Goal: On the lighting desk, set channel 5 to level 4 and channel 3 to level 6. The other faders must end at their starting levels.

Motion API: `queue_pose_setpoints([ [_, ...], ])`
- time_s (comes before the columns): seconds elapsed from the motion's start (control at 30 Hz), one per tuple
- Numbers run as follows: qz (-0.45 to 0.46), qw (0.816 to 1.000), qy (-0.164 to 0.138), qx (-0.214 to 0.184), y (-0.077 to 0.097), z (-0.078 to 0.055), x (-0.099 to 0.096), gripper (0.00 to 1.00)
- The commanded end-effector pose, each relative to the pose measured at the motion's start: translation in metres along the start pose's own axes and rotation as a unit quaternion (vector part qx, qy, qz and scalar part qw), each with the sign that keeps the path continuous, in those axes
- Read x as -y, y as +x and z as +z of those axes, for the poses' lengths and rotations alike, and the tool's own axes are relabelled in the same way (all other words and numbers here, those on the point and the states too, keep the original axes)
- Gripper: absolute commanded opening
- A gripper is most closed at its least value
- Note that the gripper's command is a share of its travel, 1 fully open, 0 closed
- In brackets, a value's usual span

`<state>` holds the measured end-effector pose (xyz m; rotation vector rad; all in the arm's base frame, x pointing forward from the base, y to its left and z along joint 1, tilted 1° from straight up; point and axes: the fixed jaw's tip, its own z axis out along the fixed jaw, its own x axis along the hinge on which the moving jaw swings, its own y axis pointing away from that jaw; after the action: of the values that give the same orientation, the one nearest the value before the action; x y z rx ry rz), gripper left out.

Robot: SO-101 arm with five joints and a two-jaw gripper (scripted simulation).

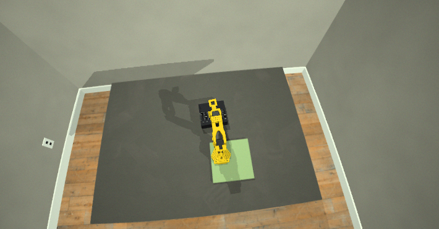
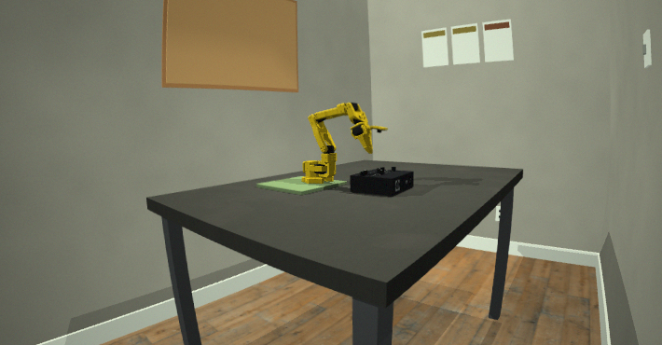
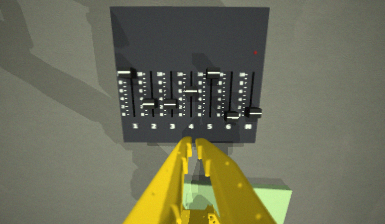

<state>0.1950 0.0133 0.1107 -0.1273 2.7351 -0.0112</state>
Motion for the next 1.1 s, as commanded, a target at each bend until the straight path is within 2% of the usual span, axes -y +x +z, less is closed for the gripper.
queue_pose_setpoints([
  [0.0,0.002,1.000,-0.002,0.001,0.0018,0.0009,-0.0016,0.00],
  [1.07,0.014,1.000,-0.002,-0.001,0.0022,0.0007,-0.0016,0.00],
])
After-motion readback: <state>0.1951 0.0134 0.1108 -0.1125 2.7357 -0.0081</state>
